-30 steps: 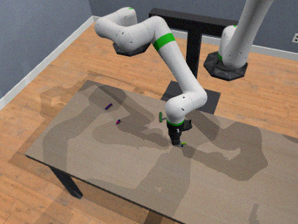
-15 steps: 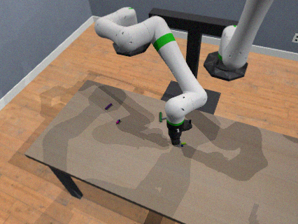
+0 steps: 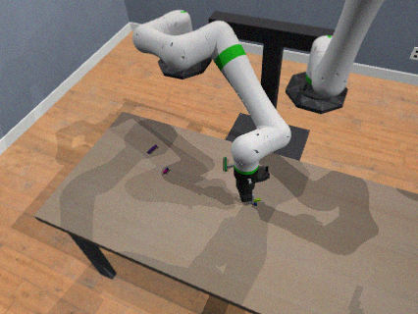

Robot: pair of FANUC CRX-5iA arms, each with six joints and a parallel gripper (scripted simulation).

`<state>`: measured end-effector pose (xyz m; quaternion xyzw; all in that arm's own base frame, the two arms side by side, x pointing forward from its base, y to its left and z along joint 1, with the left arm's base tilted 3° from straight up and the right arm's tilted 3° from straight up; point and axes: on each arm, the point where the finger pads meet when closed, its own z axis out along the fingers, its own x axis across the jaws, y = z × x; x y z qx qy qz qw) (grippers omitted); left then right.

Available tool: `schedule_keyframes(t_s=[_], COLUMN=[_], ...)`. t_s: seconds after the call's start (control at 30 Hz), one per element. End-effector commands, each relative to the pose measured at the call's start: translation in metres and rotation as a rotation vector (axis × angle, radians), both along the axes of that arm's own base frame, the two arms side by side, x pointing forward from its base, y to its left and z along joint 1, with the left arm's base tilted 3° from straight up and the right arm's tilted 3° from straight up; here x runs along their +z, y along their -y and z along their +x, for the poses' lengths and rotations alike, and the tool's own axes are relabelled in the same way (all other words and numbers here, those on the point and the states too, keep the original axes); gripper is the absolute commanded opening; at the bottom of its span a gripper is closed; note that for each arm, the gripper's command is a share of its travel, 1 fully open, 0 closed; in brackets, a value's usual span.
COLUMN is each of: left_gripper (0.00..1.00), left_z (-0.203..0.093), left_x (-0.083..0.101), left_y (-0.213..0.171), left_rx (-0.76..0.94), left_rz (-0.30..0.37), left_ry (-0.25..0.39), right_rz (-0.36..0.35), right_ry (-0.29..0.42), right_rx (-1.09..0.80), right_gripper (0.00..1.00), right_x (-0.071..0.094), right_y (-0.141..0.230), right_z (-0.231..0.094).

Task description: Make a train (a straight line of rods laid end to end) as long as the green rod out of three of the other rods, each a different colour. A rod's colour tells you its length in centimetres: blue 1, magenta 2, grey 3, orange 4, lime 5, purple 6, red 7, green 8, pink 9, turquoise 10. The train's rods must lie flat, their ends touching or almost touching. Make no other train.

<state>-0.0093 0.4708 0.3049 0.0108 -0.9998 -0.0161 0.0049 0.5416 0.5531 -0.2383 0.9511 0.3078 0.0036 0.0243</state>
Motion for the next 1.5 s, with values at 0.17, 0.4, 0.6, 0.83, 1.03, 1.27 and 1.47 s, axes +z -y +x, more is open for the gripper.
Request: schedule_keyframes(t_s=[0.17,0.4,0.6,0.83,1.03,1.27,1.47], left_gripper=[1.0,1.0,1.0,1.0,1.0,1.0,1.0], left_z=[0.0,0.0,0.0,0.0,0.0,0.0,0.0], left_x=[0.001,0.001,0.001,0.001,0.001,0.001,0.001], left_y=[0.0,0.0,0.0,0.0,0.0,0.0,0.0], left_rx=[0.0,0.0,0.0,0.0,0.0,0.0,0.0], left_rz=[0.002,0.002,0.002,0.002,0.002,0.002,0.002], left_ry=[0.0,0.0,0.0,0.0,0.0,0.0,0.0], right_rz=[0.002,0.002,0.002,0.002,0.0,-0.003,-0.005], right_ry=[0.002,0.002,0.002,0.002,-0.002,-0.006,-0.01], right_rx=[0.0,0.0,0.0,0.001,0.097,0.205,0.296], right_gripper=[0.24,0.24,0.24,0.24,0.24,0.24,0.24], right_x=[0.061,0.087,0.091,0.091,0.094,0.097,0.1], right_y=[-0.004,-0.005,-0.005,-0.005,0.042,0.097,0.144], right_z=[-0.001,-0.001,-0.001,-0.001,0.02,0.039,0.051])
